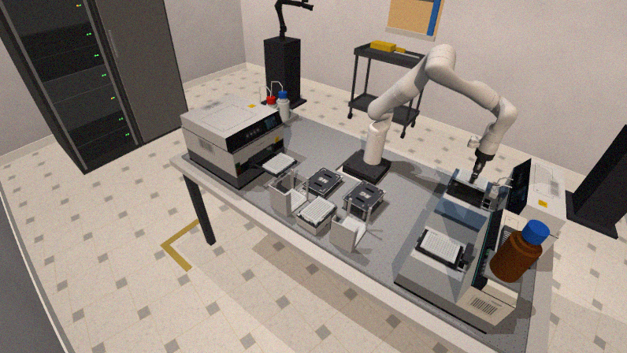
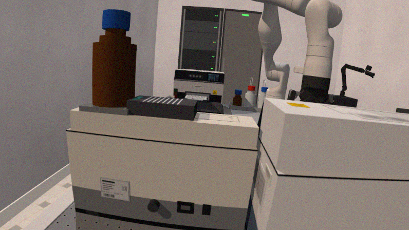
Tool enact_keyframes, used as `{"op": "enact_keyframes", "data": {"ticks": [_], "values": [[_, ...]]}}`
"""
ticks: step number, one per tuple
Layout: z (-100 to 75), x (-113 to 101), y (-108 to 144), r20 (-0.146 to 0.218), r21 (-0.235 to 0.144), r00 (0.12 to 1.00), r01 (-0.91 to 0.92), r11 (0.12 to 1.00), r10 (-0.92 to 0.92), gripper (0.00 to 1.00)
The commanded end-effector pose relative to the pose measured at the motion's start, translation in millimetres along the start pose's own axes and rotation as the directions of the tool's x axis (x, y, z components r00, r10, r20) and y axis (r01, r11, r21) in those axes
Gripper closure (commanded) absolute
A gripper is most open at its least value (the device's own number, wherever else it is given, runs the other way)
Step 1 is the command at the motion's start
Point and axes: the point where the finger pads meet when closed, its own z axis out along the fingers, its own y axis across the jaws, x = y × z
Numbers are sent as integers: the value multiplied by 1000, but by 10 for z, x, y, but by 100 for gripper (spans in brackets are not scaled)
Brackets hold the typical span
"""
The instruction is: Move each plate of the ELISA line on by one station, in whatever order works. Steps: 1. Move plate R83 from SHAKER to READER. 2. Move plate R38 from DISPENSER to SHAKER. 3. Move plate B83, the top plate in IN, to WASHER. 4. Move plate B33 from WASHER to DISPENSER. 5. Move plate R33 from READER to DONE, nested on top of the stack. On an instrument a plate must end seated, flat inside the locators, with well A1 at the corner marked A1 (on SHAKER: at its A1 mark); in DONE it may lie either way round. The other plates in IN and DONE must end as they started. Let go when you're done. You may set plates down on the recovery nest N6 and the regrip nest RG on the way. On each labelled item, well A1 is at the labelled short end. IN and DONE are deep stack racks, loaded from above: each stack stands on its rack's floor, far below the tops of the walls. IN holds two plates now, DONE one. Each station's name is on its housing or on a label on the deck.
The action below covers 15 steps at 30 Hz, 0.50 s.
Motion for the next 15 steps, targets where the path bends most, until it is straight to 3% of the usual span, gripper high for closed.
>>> {"op": "enact_keyframes", "data": {"ticks": [1,15], "values": [[64,0,14,0,0,1000,-4,1000,4,6],[224,2,16,0,0,1000,-4,1000,4,6]]}}
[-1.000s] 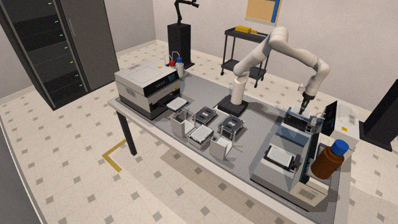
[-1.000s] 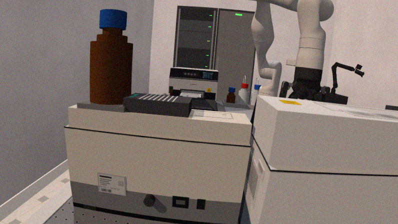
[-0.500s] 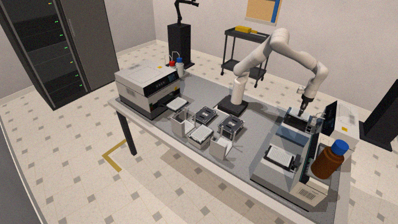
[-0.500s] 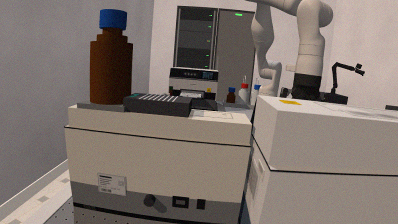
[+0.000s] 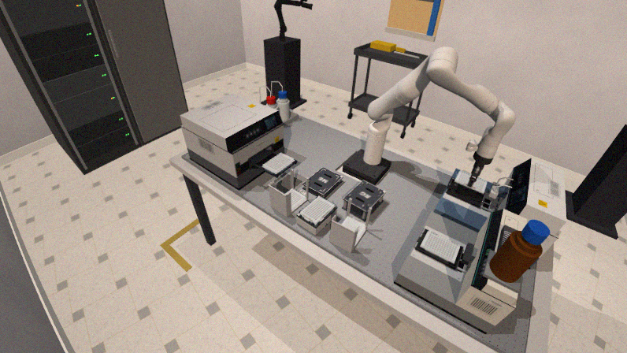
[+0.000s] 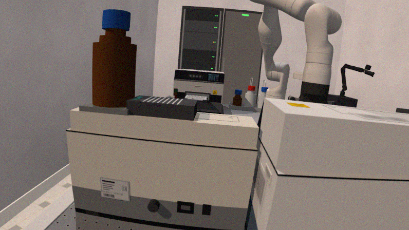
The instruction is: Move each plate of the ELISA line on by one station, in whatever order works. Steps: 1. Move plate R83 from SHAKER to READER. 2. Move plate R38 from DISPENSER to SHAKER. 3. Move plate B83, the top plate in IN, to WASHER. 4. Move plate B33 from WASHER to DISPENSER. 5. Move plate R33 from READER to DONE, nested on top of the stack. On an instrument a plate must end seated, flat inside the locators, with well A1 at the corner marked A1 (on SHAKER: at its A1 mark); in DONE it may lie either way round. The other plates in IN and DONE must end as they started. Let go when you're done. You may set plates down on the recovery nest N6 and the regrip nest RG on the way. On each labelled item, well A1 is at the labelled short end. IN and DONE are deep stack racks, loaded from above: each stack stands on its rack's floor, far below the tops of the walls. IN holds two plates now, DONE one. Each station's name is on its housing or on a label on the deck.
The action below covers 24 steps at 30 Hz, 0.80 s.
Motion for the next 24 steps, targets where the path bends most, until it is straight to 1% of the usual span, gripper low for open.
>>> {"op": "enact_keyframes", "data": {"ticks": [1,8,11,19,24], "values": [[64,0,14,0,0,1000,-4,1000,4,6],[157,2,17,0,0,1000,-4,1000,4,6],[166,5,33,-1,-4,1000,-5,1000,5,6],[277,3,17,0,0,1000,-3,1000,3,6],[269,6,24,-1,-3,1000,-6,1000,6,6]]}}
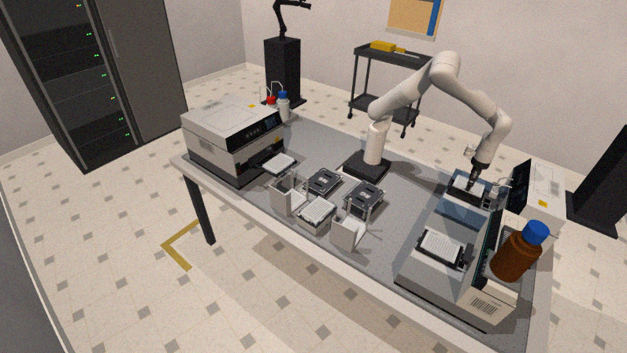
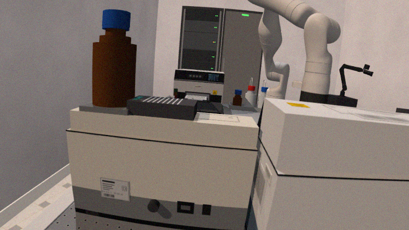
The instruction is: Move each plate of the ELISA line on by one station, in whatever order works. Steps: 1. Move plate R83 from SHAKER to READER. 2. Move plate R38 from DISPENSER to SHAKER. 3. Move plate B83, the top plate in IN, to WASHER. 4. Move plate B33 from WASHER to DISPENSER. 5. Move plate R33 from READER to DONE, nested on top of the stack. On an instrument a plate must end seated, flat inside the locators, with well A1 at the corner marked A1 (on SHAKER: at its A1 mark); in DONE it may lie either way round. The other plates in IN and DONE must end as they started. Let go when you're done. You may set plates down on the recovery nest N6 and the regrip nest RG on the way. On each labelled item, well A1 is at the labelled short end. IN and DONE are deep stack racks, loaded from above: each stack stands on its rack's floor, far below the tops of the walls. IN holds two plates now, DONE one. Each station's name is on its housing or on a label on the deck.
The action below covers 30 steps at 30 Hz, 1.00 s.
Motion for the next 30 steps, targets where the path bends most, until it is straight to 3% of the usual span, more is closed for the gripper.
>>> {"op": "enact_keyframes", "data": {"ticks": [1,26,30], "values": [[15,-2,10,1,-1,1000,-5,1000,5,6],[6,-6,-3,1,0,1000,-1,1000,1,6],[85,-10,-4,3,2,1000,-3,1000,3,6]]}}
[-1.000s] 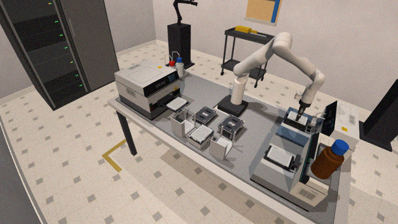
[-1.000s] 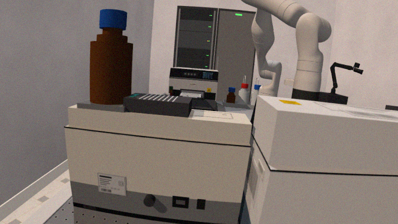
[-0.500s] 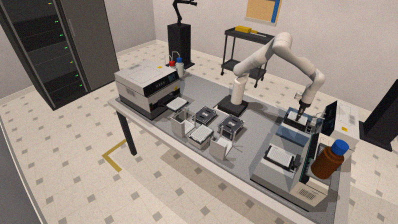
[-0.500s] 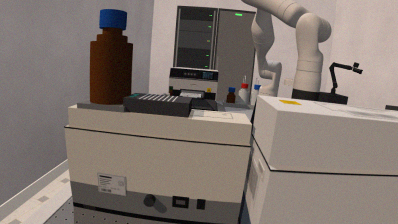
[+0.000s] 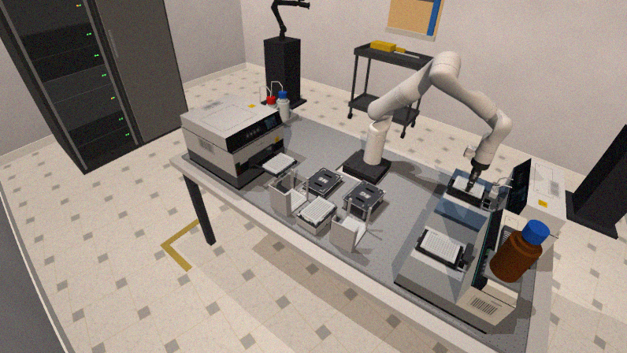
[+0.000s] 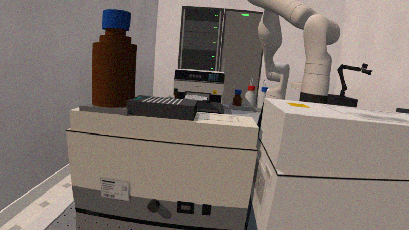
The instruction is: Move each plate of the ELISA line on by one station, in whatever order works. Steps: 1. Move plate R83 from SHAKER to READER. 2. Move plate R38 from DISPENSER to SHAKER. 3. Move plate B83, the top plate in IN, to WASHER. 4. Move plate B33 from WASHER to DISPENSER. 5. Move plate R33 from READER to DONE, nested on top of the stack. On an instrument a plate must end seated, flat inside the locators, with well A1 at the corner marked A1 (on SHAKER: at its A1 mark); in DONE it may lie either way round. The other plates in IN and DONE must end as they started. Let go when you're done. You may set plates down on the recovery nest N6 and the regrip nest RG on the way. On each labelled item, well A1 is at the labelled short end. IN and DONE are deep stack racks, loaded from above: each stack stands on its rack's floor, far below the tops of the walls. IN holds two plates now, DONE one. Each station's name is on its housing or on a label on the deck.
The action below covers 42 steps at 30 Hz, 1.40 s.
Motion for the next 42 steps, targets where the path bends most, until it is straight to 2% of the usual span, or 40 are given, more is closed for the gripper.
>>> {"op": "enact_keyframes", "data": {"ticks": [1,12,42], "values": [[61,2,13,0,0,1000,-3,1000,3,6],[176,6,18,0,0,1000,-3,1000,3,6],[162,10,19,-1,-3,1000,-5,1000,5,6]]}}
